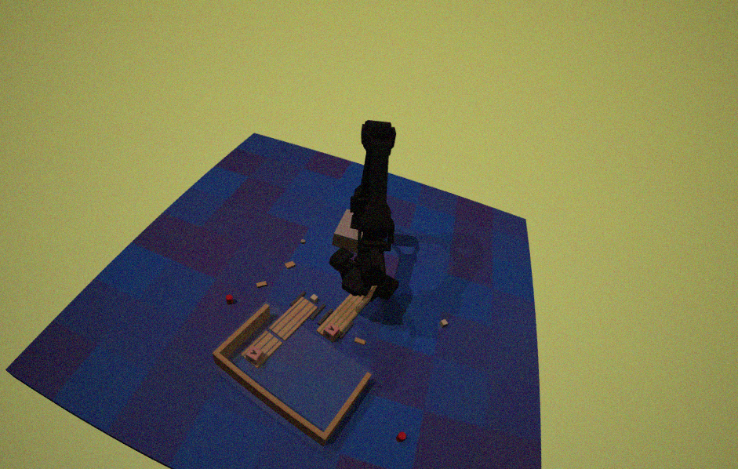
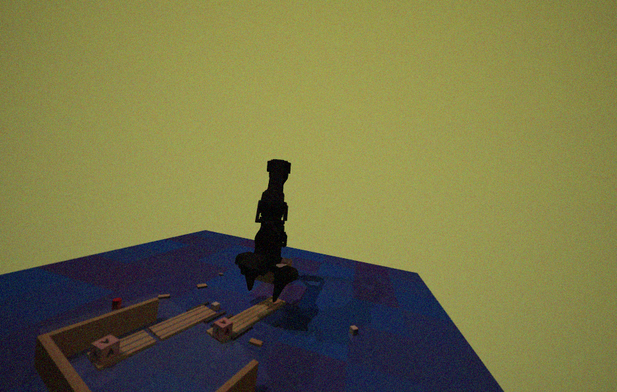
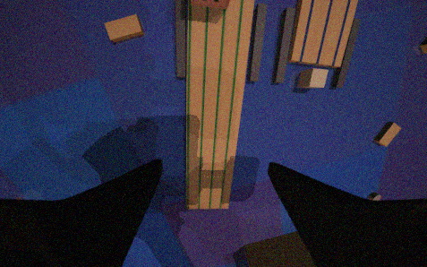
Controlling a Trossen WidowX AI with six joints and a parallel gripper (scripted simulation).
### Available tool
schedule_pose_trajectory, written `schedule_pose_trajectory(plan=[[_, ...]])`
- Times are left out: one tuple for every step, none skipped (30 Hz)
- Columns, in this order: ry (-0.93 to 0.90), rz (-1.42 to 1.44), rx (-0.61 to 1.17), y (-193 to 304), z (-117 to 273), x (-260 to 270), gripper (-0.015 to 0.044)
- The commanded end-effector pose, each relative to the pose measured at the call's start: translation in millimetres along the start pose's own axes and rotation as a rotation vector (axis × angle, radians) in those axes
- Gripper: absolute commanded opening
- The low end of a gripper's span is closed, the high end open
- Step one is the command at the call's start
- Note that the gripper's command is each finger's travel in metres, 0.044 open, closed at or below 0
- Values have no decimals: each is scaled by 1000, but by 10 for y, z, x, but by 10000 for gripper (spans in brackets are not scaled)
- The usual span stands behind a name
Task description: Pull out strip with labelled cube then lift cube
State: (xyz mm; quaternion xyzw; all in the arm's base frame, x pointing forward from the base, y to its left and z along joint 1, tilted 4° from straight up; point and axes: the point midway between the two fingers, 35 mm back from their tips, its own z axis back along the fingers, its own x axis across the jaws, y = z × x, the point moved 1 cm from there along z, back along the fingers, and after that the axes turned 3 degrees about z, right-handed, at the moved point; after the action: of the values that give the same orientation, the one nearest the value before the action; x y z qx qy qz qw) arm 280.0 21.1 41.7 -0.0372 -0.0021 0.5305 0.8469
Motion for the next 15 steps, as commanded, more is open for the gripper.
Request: schedule_pose_trajectory(plan=[[-7,4,-5,-152,28,7,440],[-7,4,-5,-187,31,6,440],[-7,4,-6,-221,34,4,440],[-7,4,-6,-255,37,2,440],[-7,4,-6,-289,41,0,440],[-7,4,-7,-324,44,-1,440],[-6,4,-7,-357,48,-2,440],[-6,4,-7,-392,52,-3,440],[-6,4,-8,-425,55,-5,440],[-6,4,-8,-460,59,-5,440],[-6,4,-8,-492,63,-6,440],[-6,4,-8,-527,67,-6,440],[-6,4,-9,-560,72,-5,440],[-6,4,-9,-595,76,-5,440],[-6,4,-9,-627,81,-5,440]])
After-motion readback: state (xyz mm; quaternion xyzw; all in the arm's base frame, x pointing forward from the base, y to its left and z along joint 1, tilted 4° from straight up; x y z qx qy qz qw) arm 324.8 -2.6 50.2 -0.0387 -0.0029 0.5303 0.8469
